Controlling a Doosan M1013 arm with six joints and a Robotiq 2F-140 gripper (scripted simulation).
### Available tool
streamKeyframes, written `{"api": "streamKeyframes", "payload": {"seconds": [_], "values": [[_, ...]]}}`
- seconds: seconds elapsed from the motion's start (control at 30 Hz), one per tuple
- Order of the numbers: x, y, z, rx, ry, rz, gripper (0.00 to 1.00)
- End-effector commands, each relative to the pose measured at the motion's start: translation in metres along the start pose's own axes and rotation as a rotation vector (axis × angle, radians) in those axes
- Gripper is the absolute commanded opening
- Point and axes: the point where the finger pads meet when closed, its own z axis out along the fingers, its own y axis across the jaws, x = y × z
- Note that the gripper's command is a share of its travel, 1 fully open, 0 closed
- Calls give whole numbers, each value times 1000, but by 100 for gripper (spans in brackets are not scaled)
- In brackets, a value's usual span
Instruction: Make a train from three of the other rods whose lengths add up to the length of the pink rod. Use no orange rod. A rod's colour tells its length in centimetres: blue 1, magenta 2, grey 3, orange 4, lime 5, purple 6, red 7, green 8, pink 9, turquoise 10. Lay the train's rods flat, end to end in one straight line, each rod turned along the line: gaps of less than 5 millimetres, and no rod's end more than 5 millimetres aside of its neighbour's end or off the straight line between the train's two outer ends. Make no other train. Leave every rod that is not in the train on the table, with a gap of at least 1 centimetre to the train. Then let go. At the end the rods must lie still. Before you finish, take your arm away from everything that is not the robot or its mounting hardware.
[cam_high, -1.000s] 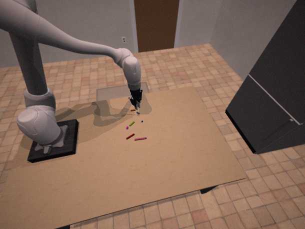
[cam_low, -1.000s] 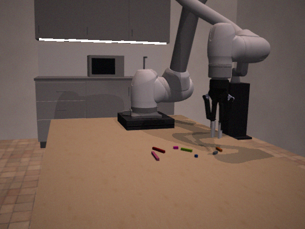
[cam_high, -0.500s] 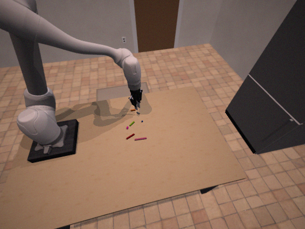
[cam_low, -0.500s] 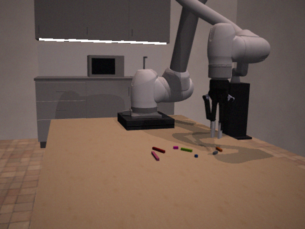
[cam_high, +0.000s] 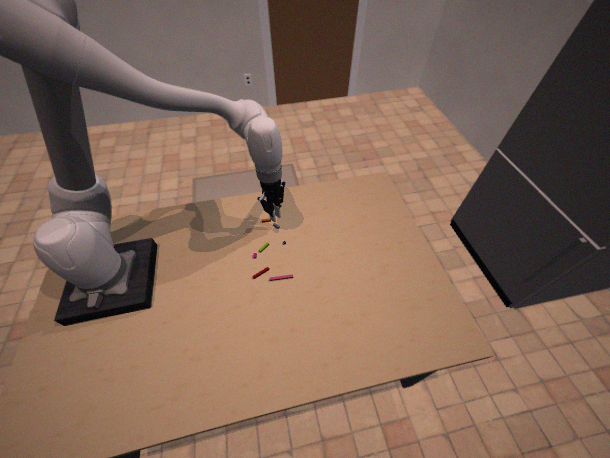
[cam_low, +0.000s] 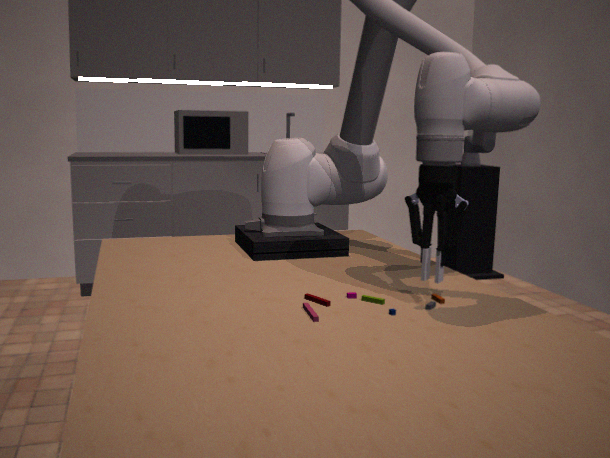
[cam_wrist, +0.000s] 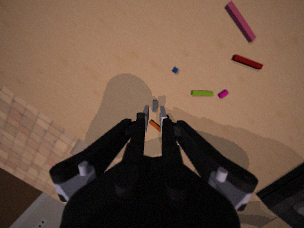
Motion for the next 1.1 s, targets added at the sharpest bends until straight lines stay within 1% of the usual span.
{"api": "streamKeyframes", "payload": {"seconds": [0.0,0.13,0.2,0.7,1.07], "values": [[0,0,3,0,0,0,15],[0,0,10,0,0,0,15],[0,0,10,0,0,0,15],[0,0,32,0,0,0,15],[0,0,39,0,0,0,15]]}}
